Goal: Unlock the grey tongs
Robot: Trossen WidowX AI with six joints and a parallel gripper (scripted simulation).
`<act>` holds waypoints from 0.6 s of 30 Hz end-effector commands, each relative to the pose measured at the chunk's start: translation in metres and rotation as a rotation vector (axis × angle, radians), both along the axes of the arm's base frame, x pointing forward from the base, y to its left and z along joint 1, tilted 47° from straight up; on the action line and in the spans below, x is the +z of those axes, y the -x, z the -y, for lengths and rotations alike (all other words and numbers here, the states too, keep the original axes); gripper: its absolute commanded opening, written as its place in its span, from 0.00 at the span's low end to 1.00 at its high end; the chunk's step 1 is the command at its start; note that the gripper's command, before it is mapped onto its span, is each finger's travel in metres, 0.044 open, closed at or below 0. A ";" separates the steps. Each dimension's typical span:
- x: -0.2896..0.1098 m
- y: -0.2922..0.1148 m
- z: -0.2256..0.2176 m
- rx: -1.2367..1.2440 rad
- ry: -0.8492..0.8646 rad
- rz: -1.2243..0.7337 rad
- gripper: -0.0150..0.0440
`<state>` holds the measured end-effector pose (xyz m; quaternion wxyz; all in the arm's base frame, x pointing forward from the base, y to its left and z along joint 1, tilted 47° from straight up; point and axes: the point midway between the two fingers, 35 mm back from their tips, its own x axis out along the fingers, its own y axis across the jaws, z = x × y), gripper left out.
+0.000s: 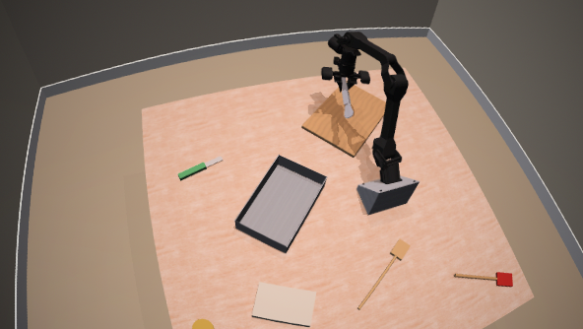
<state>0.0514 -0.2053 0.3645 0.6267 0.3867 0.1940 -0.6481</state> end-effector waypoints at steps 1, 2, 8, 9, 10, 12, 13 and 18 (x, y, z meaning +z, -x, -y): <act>0.005 0.008 -0.002 -0.006 0.021 0.012 0.00; 0.006 0.010 -0.003 -0.009 0.026 0.014 0.00; 0.013 0.023 -0.006 -0.029 0.057 0.024 0.00; 0.014 0.025 -0.006 -0.033 0.062 0.025 0.00; 0.015 0.027 -0.007 -0.036 0.068 0.026 0.00; 0.017 0.031 -0.008 -0.043 0.080 0.027 0.00; 0.018 0.033 -0.009 -0.046 0.086 0.027 0.00; 0.023 0.041 -0.013 -0.061 0.113 0.027 0.00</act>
